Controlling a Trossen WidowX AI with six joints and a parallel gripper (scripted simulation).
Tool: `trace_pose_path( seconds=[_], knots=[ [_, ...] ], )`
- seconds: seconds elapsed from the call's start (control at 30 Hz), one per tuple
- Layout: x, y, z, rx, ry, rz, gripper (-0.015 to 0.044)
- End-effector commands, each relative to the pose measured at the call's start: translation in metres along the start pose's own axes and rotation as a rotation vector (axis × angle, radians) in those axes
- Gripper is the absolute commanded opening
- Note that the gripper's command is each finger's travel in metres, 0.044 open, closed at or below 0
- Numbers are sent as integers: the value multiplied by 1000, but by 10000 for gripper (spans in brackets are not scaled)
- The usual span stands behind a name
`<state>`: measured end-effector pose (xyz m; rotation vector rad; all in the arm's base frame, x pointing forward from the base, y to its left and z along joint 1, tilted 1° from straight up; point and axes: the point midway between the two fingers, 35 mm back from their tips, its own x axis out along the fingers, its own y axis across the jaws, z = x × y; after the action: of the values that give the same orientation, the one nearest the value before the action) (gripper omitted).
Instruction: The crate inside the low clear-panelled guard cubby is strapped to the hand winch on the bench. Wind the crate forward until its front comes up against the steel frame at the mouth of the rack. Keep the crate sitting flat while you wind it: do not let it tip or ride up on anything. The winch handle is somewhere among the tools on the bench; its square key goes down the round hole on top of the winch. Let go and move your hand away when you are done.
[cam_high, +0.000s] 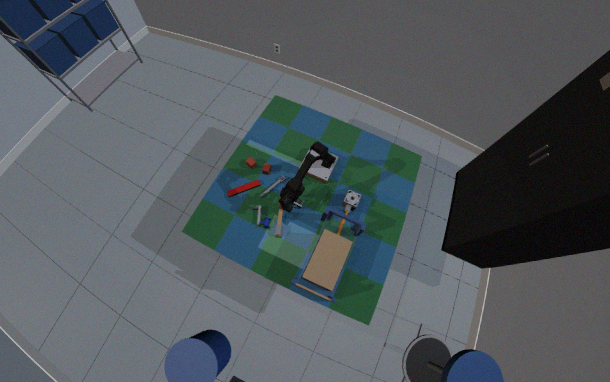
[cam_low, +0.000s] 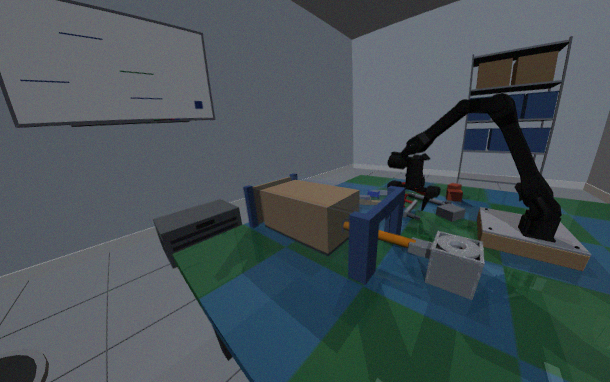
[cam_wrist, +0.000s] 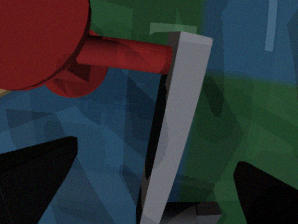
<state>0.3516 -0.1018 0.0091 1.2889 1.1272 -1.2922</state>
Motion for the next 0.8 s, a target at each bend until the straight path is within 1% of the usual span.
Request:
trace_pose_path(
  seconds=[0.0,0.2,0.73,0.77],
  knots=[
    [7,-1,0,3,-3,-4,440],
    [14,-1,0,3,-3,-4,440],
    [10,0,0,0,0,-3,20],
    [10,0,0,0,0,-3,13]
  ],
)
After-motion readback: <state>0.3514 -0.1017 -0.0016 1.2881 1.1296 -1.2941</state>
